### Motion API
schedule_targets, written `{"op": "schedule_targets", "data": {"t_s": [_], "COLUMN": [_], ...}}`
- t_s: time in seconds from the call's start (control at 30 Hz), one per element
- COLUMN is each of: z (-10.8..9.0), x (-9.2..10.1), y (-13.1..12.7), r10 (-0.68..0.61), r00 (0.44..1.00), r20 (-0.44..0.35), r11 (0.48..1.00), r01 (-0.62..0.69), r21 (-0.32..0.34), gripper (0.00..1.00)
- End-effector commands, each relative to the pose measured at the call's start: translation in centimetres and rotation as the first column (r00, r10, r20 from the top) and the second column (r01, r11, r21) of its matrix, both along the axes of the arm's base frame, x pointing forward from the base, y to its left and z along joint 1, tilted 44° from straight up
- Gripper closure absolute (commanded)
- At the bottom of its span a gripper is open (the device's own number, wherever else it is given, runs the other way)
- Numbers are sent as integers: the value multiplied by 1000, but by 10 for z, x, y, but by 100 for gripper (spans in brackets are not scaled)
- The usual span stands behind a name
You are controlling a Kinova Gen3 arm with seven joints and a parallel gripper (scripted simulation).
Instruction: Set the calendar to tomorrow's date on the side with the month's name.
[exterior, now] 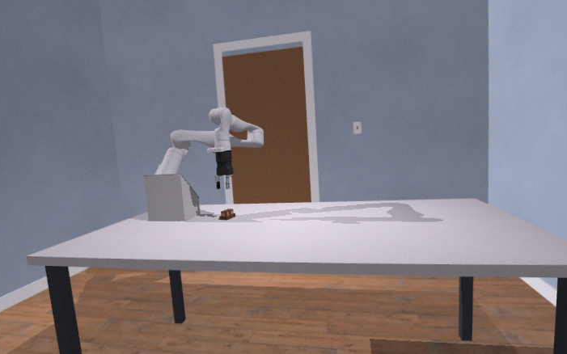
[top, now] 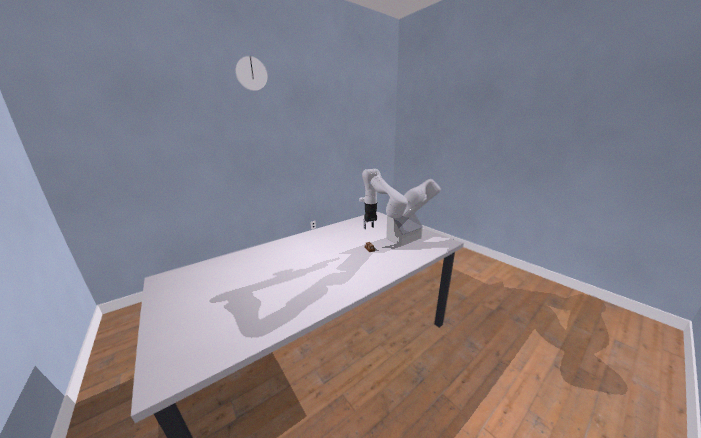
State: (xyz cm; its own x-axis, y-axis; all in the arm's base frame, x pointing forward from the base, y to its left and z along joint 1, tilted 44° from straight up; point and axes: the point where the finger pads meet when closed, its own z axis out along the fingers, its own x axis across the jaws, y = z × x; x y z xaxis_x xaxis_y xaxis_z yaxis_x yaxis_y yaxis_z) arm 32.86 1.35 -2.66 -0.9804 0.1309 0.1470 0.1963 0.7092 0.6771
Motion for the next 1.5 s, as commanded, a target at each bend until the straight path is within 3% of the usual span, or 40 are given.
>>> {"op": "schedule_targets", "data": {"t_s": [0.0,0.23,0.43,0.47,0.5,1.47], "z": [0,-2,-34,-35,-35,-35], "x": [0,1,0,0,0,0], "y": [-1,2,33,33,33,33], "r10": [-1,-1,-1,-1,-1,-1], "r00": [1000,1000,1000,1000,1000,1000], "r20": [1,1,1,1,1,1], "r11": [1000,1000,1000,1000,1000,1000], "r01": [1,1,1,1,1,1], "r21": [0,0,0,0,0,0], "gripper": [0,0,0,0,13,13]}}
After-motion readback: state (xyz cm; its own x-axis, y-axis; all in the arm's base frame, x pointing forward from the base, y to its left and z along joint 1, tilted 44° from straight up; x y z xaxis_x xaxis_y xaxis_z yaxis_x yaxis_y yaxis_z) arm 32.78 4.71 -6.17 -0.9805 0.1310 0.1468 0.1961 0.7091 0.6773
